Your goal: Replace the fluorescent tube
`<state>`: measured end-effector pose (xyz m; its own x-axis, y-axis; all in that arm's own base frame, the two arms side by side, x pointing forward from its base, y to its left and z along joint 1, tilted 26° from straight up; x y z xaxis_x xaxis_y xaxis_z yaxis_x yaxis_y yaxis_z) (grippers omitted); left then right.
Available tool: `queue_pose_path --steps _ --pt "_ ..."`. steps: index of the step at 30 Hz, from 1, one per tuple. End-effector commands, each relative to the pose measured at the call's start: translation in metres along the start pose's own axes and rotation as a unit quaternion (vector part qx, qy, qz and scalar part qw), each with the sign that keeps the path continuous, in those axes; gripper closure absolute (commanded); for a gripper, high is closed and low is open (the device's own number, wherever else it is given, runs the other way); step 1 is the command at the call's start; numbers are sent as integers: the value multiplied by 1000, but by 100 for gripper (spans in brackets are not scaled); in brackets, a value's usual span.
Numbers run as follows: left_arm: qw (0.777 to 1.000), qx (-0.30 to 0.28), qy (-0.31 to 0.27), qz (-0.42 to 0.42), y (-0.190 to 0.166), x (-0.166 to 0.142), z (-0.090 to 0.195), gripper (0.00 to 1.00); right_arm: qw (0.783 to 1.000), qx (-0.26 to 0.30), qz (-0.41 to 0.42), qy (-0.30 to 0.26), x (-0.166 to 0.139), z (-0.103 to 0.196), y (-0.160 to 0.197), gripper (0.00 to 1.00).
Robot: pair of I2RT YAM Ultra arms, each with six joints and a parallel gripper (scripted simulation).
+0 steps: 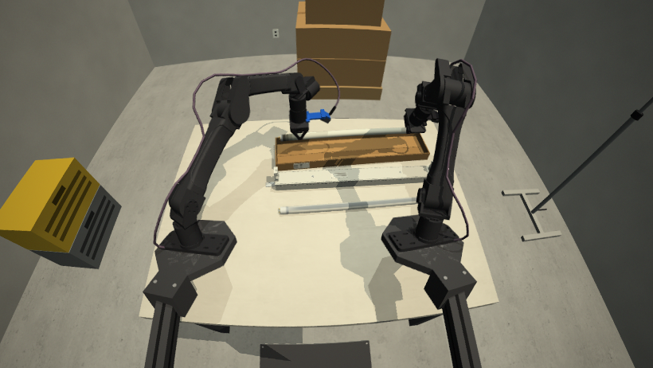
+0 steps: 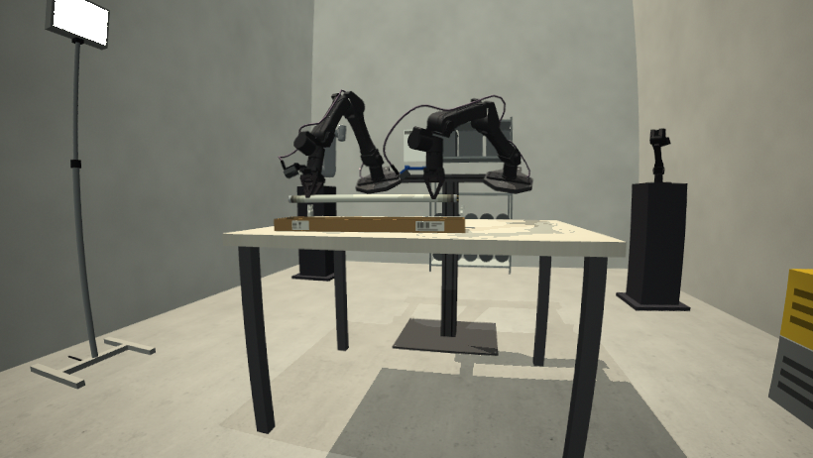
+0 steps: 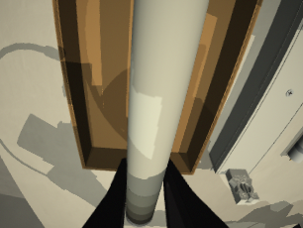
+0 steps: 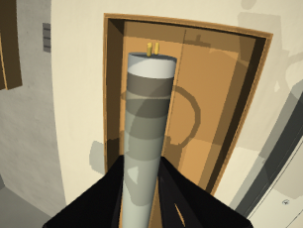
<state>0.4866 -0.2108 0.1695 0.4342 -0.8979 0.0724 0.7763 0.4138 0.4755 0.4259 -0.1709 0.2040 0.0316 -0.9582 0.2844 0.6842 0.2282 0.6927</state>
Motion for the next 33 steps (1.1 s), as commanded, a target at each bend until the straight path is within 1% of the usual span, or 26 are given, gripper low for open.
queue_pose_path --steps 1,3,5,7,8,9,10,11,13,14,15,17,20,21,22,23,24,25,26,27,28,29,30,32,33 --pt "1000 3 -18 -1 3 7 16 89 1000 22 5 -9 4 11 18 89" --pt "1000 3 -18 -1 3 7 16 89 1000 22 5 -9 4 11 18 89" --pt "1000 -3 -7 -2 6 2 7 89 1000 4 3 -2 0 -1 12 89" --pt "1000 2 -17 -1 5 7 17 89 999 29 9 -17 7 13 23 89" --pt "1000 9 -28 2 7 9 29 89 999 42 9 -23 12 18 28 89" --pt "999 14 -34 5 10 11 34 89 999 44 10 -24 12 19 29 89" --pt "1000 9 -18 20 17 0 16 89 999 30 15 -2 1 18 26 89" --pt "1000 9 -26 7 8 10 24 89 999 47 16 -16 6 19 32 89" --pt "1000 9 -28 1 5 13 17 89 999 37 9 -25 15 14 24 89" --pt "1000 11 -29 0 5 15 12 89 999 27 7 -19 13 5 18 89" --pt "999 17 -37 8 9 15 22 89 999 35 12 -17 9 10 24 89" --pt "999 23 -46 14 13 14 32 89 999 33 11 -14 8 7 22 89" --pt "999 22 -44 12 12 14 32 89 999 33 11 -15 8 8 23 89" --pt "1000 11 -27 8 7 8 16 89 999 28 9 -14 8 6 18 89" --pt "1000 4 -21 3 -2 7 14 89 999 31 11 -14 8 6 21 89" --pt "1000 7 -25 5 1 8 17 89 999 31 11 -14 8 6 21 89" --pt "999 14 -34 6 6 12 23 89 1000 23 9 -12 7 -1 16 89" --pt "999 22 -43 8 11 14 30 89 1000 26 10 -14 8 2 18 89" --pt "1000 3 -20 1 -2 7 14 89 999 35 12 -19 9 11 24 89" --pt "1000 9 -28 4 2 9 18 89 999 40 12 -22 10 15 27 89" --pt "1000 8 -26 3 1 9 16 89 999 40 12 -23 11 16 27 89" --pt "999 18 -38 7 8 13 25 89 999 36 11 -21 10 12 24 89" --pt "1000 3 -20 0 -3 6 13 89 999 42 12 -23 11 16 27 89" --pt "1000 3 -20 -3 0 9 13 89 999 36 11 -22 10 13 24 89" --pt "1000 1 -16 -6 -1 9 8 89 999 30 8 -20 9 7 21 89"
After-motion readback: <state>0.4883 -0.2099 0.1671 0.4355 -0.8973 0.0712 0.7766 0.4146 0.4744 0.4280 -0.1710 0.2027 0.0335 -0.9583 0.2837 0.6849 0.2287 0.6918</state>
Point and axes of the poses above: on each arm, the point where the finger pads meet when closed, its own z axis back along the fingers, its own y axis across the jaws, x = y × z, the point moved 7 cm from there along z, back along the fingers, and after that the axes turned 13 degrees about z, right-handed, at the moved point
